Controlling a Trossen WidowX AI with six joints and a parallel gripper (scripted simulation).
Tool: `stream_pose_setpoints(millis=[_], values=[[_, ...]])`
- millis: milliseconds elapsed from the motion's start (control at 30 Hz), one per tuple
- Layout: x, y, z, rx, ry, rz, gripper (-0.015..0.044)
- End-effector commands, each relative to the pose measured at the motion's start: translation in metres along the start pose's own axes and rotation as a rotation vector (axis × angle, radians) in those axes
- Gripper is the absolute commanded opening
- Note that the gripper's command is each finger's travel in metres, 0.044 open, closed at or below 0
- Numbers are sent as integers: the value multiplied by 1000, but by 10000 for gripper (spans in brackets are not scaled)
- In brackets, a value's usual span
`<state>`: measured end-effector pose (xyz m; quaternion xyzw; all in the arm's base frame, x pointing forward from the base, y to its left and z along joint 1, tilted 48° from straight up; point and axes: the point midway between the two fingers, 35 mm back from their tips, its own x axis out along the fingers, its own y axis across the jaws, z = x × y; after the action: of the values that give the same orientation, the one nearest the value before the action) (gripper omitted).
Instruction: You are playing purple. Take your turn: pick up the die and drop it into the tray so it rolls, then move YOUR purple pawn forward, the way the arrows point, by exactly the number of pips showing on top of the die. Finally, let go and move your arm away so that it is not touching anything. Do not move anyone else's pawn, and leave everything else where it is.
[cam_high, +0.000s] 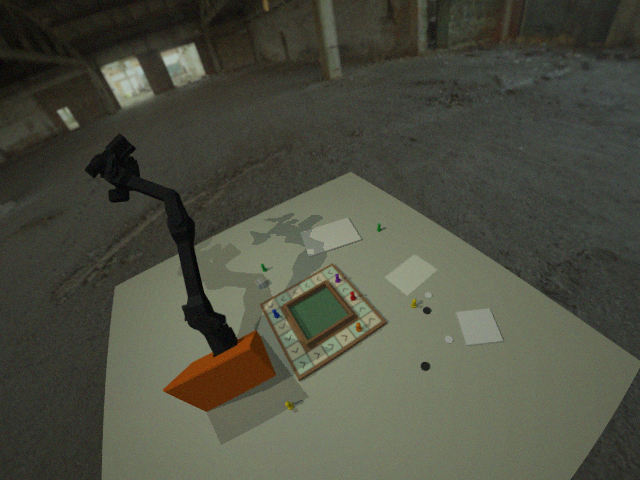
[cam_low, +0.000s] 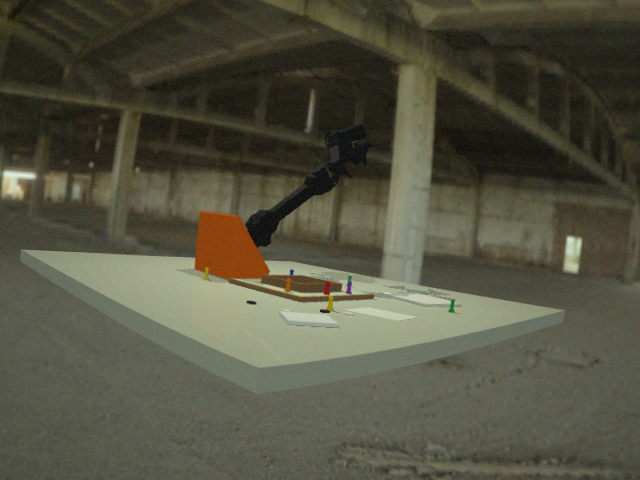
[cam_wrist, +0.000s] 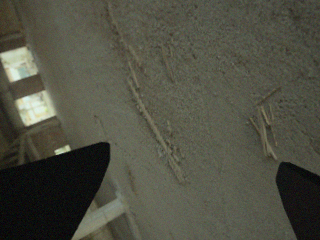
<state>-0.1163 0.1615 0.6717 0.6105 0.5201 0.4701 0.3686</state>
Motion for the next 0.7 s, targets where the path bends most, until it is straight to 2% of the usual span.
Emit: stream_pose_setpoints(millis=[0,133,367,667], values=[[0,0,0,-5,-1,3,374],[11,0,3,-116,-28,67,275],[47,-11,17,-499,-103,189,275],[89,-45,54,-921,-162,162,275]])
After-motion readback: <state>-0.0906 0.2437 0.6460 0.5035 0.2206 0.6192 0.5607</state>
